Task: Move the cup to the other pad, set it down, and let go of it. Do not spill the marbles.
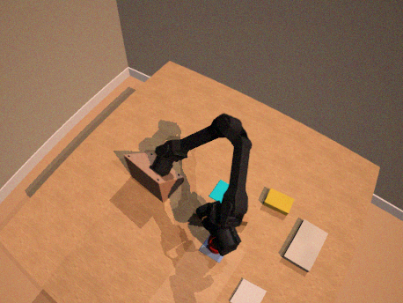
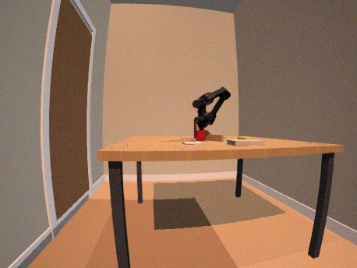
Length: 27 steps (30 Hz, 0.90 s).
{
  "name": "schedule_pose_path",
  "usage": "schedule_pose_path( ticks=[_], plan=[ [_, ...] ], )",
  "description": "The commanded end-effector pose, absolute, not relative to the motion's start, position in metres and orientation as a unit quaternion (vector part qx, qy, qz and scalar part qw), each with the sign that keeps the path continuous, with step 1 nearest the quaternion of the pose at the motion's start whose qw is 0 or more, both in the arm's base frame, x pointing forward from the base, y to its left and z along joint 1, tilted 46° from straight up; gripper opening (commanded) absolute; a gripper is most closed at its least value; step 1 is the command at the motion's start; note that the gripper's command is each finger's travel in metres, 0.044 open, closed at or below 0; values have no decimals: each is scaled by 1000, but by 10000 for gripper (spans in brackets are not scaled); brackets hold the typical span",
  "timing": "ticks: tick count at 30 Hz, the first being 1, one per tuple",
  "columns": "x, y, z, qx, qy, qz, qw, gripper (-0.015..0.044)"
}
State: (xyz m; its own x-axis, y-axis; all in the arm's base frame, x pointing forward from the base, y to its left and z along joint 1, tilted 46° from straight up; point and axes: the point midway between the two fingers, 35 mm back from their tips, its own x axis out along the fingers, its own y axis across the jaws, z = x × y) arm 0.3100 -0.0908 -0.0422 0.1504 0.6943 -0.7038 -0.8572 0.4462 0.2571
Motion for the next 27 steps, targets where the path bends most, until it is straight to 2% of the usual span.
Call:
schedule_pose_path(
  ticks=[1, 25, 27],
  plan=[
    [308, -82, -50, -95, 400, 519, 750, 148],
    [310, -68, -62, -94, 399, 520, 750, 148],
    [311, -70, -61, -98, 398, 519, 750, 95]
  ],
)
